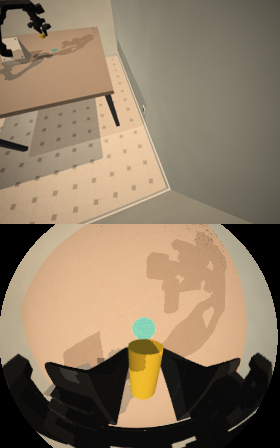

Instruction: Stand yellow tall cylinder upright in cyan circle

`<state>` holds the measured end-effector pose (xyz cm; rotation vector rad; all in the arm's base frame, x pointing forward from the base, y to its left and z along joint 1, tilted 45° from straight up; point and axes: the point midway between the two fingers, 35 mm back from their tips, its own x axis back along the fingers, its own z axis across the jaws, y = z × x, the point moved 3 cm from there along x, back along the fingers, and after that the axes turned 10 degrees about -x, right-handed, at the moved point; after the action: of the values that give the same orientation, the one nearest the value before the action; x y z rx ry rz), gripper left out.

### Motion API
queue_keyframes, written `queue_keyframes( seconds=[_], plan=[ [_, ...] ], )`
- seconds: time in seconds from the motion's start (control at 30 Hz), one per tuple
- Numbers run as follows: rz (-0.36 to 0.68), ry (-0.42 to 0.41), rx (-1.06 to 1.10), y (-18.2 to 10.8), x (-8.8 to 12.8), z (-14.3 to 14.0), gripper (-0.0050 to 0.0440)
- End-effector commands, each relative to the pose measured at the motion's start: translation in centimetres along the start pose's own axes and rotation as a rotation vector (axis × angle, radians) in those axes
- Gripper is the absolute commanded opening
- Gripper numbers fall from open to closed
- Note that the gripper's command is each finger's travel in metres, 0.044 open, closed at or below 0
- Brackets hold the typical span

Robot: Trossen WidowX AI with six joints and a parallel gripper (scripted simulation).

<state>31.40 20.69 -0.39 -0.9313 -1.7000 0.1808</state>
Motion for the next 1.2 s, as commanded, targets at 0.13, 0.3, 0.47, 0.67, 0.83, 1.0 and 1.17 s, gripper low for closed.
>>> queue_keyframes(
  seconds=[0.13,0.3,0.47,0.67,0.83,1.0,1.17],
  plan=[
    [-0.035,0.038,-0.004,-0.2,-0.3,-0.1,0.0105],
    [-0.063,0.069,-0.009,-0.2,-0.7,-0.1,0.0105],
    [-0.091,0.099,-0.014,-0.2,-1.0,-0.1,0.0105],
    [-0.115,0.122,-0.018,-0.2,-1.3,-0.1,0.0105],
    [-0.146,0.149,-0.022,-0.2,-1.6,-0.1,0.0105],
    [-0.178,0.176,-0.026,-0.3,-1.9,-0.1,0.0105],
    [-0.198,0.191,-0.028,-0.3,-2.0,-0.1,0.0105]
  ],
)
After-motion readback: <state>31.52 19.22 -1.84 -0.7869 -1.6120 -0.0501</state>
